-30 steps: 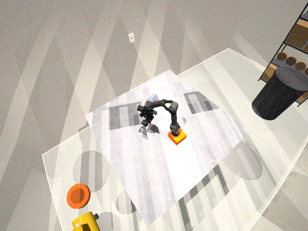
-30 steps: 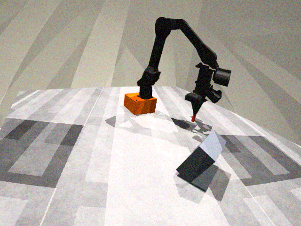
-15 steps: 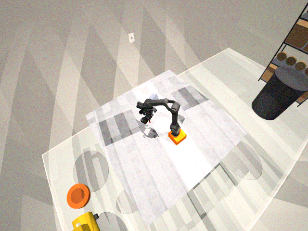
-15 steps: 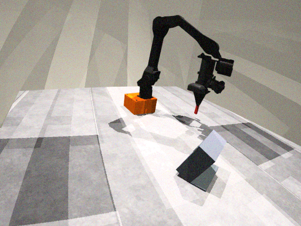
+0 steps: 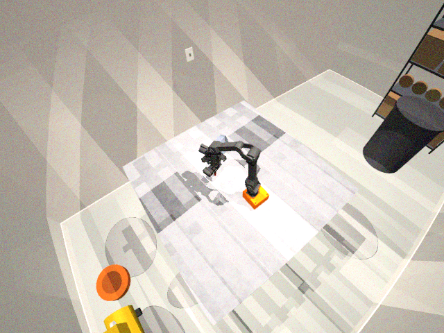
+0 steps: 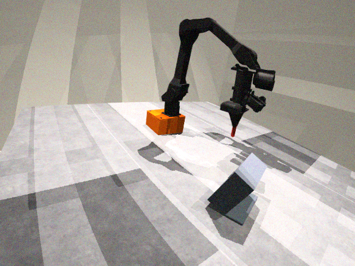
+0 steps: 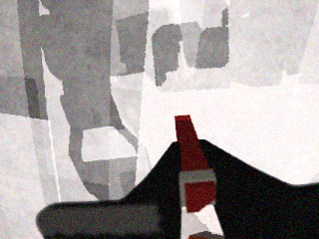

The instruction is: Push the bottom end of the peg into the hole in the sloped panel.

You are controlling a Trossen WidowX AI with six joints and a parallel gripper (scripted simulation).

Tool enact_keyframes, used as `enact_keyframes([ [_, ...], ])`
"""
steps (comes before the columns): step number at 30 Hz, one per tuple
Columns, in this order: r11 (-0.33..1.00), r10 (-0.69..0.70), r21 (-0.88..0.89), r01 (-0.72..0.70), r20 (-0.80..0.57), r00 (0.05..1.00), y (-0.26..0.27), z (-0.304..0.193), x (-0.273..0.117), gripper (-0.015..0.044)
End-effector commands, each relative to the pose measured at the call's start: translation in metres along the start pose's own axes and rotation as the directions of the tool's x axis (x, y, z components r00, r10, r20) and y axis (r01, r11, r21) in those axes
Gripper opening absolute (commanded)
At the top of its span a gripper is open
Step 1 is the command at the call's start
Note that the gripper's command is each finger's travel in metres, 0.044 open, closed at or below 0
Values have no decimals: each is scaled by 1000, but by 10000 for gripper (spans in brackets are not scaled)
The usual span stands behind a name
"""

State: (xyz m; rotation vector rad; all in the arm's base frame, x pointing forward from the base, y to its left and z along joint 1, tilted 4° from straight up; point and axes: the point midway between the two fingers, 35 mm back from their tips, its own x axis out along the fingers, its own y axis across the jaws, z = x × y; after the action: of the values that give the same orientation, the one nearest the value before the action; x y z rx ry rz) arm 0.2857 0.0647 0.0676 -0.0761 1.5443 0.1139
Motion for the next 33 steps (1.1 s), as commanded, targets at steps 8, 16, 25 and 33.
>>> enact_keyframes([
  [8,999,51,10,-51,33,998,-9,5,7,0],
  [16,997,80,18,-81,61,995,-16,10,10,0],
  [25,993,110,24,-113,95,989,-25,14,14,0],
  [33,990,134,28,-139,127,983,-33,18,16,0],
])
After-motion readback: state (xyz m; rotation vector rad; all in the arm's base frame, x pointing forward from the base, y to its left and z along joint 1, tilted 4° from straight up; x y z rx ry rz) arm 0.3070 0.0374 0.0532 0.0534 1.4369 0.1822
